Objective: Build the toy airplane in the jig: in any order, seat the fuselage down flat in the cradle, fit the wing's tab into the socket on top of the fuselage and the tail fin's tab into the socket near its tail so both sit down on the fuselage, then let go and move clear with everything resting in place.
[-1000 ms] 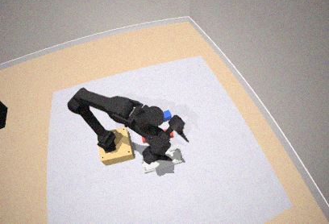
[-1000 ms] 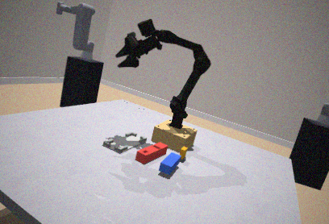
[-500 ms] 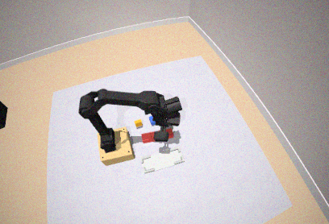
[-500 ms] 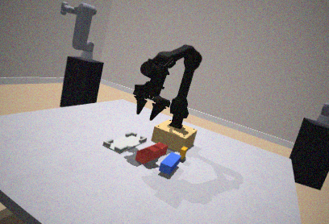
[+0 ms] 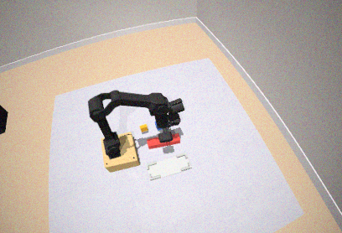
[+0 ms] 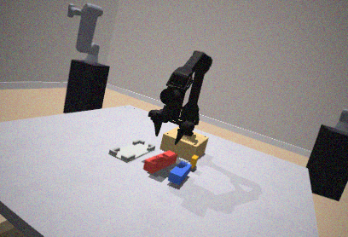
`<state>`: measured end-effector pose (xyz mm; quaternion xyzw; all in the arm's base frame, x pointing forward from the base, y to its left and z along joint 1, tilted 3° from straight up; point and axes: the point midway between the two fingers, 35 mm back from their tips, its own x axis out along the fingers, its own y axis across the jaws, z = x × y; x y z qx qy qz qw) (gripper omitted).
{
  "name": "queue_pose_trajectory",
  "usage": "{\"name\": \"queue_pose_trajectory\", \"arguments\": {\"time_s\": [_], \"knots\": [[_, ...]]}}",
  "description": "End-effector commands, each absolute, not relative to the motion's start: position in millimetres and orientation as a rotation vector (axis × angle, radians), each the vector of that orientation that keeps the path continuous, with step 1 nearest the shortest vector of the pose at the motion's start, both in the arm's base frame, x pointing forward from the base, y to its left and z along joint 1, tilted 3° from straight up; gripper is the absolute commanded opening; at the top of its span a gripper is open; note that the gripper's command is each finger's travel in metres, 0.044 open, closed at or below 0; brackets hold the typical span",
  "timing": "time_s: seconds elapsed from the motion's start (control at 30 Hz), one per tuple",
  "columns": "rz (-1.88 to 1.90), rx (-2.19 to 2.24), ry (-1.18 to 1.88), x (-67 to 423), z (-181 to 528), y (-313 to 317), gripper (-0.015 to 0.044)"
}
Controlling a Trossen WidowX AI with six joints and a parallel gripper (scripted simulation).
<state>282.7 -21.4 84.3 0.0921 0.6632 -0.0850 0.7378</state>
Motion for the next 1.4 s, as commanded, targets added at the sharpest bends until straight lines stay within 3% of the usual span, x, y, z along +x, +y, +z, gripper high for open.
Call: {"name": "queue_pose_trajectory", "arguments": {"time_s": [0.0,1.37], "knots": [[-0.187,0.195,1.485,280,52,-21,0.044],[-0.187,0.196,1.485,284,-20,-21,0.044]]}}
